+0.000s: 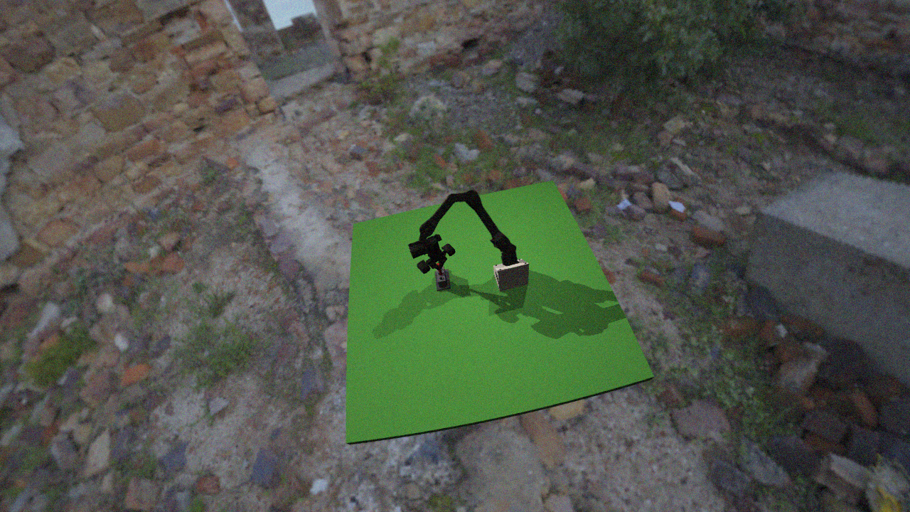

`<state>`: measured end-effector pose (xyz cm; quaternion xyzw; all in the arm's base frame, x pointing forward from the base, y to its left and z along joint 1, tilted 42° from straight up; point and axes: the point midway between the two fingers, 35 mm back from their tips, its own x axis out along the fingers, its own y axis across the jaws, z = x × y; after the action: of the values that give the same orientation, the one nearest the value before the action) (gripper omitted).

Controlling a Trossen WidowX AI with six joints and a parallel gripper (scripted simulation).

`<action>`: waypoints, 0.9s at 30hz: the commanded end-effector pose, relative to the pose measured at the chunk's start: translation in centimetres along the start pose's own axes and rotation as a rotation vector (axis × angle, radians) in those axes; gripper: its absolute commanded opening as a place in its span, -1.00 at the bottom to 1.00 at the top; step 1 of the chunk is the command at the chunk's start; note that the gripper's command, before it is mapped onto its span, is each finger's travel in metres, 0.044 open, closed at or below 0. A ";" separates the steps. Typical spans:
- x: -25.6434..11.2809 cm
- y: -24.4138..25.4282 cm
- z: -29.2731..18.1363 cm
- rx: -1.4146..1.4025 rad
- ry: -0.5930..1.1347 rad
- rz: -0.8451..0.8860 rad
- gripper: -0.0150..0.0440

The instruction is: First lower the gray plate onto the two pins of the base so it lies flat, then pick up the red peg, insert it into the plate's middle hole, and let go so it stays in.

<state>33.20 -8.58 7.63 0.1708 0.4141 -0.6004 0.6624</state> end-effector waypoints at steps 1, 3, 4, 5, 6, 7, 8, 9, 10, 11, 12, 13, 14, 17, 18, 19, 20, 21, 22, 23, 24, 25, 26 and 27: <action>0.1 0.0 0.1 -0.002 0.000 -0.001 -0.49; 0.0 0.0 0.0 0.000 0.000 0.000 -0.49; 0.0 0.0 0.0 0.000 0.000 0.000 -0.49; 0.0 0.0 0.0 0.000 0.000 0.000 -0.49; 0.0 0.0 0.0 0.000 0.000 0.000 -0.49; 0.0 0.0 0.0 0.000 0.000 0.000 -0.49; 0.0 0.0 0.0 0.000 0.000 0.000 -0.49; 0.0 0.0 0.0 0.000 0.000 0.000 -0.49; 0.0 0.0 0.0 0.000 0.000 0.000 -0.40; 0.0 0.0 0.0 0.000 0.000 0.000 -0.31; 0.0 0.0 0.0 0.000 0.000 0.000 -0.22; 0.0 0.0 0.0 0.000 0.000 0.000 -0.14; 0.0 0.0 0.0 0.000 0.000 0.000 -0.05; 0.0 0.0 0.0 0.000 0.000 0.000 0.02; 0.0 0.0 0.0 0.000 0.000 0.000 0.02; 0.0 0.0 0.0 0.000 0.000 0.000 0.02; 0.0 0.0 0.0 0.000 0.000 0.000 0.02; 0.0 0.0 0.0 0.000 0.000 0.000 0.02; 0.0 0.0 0.0 0.000 0.000 0.000 0.02; 0.0 0.0 0.0 0.000 0.000 0.000 0.02; 0.0 0.0 0.0 0.000 0.000 0.000 0.02; 0.0 0.0 0.0 0.000 0.000 0.000 0.02; 0.0 0.0 0.0 -0.001 0.000 -0.001 0.02; -0.1 0.0 0.0 -0.002 -0.001 -0.002 0.02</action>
<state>33.20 -8.57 7.62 0.1702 0.4147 -0.6003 0.6623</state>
